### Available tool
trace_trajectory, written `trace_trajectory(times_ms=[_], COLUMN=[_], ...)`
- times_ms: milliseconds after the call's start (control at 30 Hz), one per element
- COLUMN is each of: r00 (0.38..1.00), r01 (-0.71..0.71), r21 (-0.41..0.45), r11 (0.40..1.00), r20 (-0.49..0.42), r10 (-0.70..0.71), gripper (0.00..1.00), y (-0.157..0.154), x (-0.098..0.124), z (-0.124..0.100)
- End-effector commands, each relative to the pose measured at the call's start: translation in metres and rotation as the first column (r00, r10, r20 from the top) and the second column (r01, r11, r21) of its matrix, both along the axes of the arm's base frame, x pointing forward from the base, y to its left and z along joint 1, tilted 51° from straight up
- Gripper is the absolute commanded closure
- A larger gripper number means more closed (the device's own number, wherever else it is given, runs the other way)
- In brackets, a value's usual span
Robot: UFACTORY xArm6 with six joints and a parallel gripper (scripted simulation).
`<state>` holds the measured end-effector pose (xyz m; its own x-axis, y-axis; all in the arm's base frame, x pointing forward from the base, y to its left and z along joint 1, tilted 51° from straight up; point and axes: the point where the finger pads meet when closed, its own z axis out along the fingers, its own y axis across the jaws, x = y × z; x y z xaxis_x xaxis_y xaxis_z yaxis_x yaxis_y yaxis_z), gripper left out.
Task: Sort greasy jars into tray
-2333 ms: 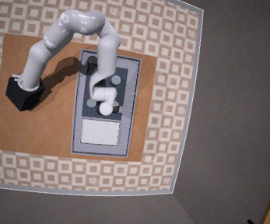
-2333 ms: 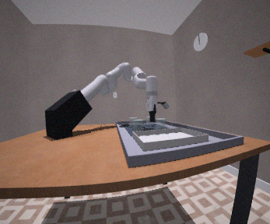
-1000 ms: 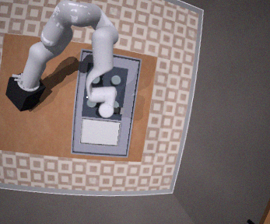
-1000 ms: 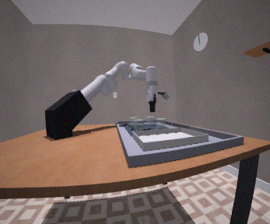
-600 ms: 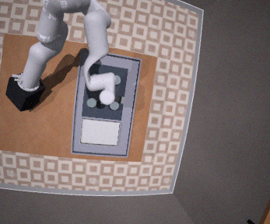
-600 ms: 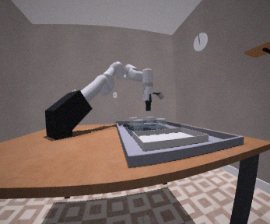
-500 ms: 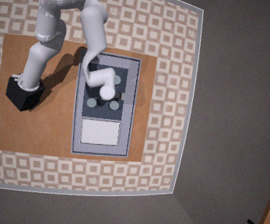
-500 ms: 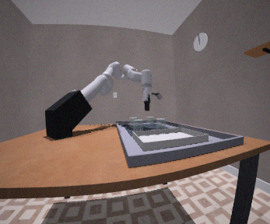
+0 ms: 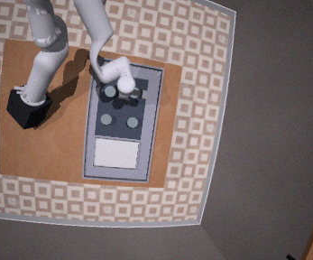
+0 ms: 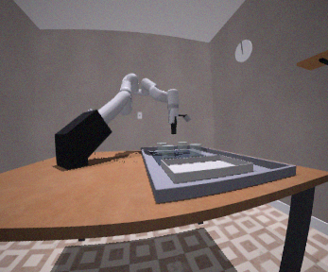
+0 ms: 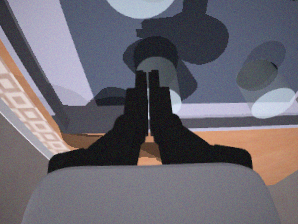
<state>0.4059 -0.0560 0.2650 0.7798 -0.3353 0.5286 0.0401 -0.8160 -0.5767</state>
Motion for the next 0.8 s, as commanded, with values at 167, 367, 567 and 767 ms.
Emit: trace_trajectory(times_ms=[167, 367, 567, 767], r00=[1.000, 1.000, 1.000, 1.000], r01=[0.008, 0.008, 0.008, 0.008], r21=[-0.007, -0.007, -0.007, -0.007], r11=[1.000, 1.000, 1.000, 1.000], r20=[-0.005, -0.005, -0.005, -0.005], r10=[-0.008, -0.008, -0.008, -0.008], gripper=[1.00, 1.00, 1.00, 1.00], y=[0.016, 0.030, 0.038, 0.038], x=[0.017, 0.035, 0.047, 0.047], z=[-0.014, -0.032, -0.044, -0.044])
